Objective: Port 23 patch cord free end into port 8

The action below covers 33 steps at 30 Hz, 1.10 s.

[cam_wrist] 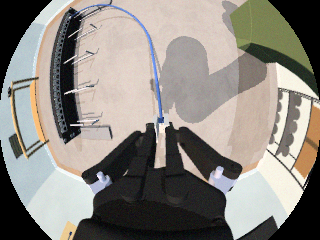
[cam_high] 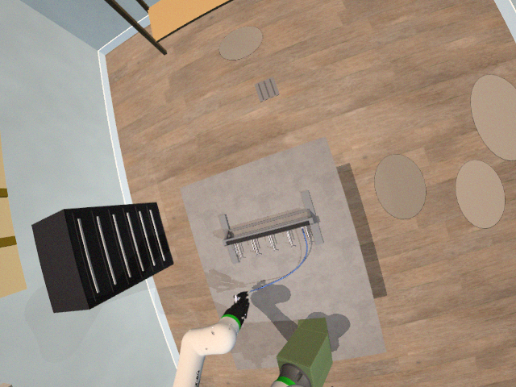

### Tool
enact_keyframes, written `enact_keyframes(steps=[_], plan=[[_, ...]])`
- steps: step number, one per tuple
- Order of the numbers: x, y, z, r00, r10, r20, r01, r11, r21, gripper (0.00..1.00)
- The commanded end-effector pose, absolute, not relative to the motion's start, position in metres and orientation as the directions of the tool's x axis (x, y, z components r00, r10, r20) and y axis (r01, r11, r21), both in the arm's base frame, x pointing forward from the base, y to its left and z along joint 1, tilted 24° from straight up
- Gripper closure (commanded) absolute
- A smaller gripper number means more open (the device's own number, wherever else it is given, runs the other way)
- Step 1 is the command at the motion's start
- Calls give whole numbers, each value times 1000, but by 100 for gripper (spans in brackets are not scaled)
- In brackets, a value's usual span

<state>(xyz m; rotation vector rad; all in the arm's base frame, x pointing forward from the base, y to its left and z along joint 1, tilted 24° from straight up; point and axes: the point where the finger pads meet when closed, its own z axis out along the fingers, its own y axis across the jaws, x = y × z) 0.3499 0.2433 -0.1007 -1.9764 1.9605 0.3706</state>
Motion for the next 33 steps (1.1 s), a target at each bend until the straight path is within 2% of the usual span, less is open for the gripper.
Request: enact_keyframes(steps=[1, 18, 33], plan=[[350, 243, -101, 18, -912, -409, -999, 3, -51, 100], [352, 242, -101, 4, -912, -410, -999, 16, -45, 100], [367, 230, -101, -127, -902, -412, -991, 135, 9, 100]])
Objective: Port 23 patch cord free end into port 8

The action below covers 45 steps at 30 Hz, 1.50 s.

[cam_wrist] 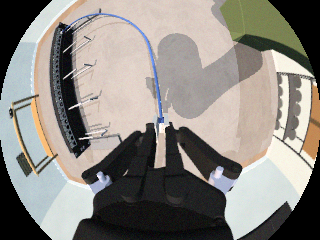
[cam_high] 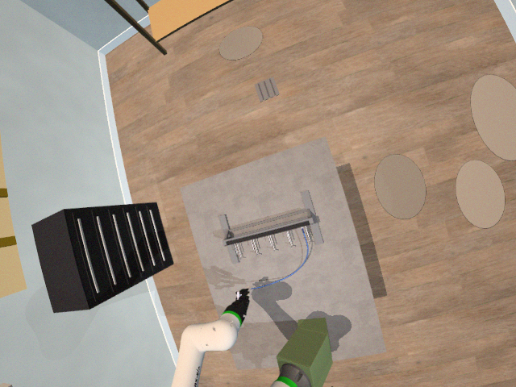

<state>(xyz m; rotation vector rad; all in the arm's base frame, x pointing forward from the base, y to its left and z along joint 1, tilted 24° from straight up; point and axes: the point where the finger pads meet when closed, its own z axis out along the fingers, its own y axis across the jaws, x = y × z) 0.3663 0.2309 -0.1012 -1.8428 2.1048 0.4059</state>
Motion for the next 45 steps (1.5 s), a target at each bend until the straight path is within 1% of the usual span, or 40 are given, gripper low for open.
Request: enact_keyframes(steps=[1, 15, 17, 20, 32, 34, 45], plan=[[369, 229, -101, -142, -900, -412, -989, 149, 15, 100], [404, 205, -101, -422, -819, -389, -905, 403, 134, 100], [404, 205, -101, -422, -819, -389, -905, 403, 134, 100], [413, 199, -101, -490, -786, -377, -871, 464, 164, 100], [452, 172, -101, -744, -596, -303, -667, 692, 277, 100], [452, 172, -101, -744, -596, -303, -667, 692, 277, 100], [487, 148, -101, -903, -375, -211, -428, 832, 353, 100]])
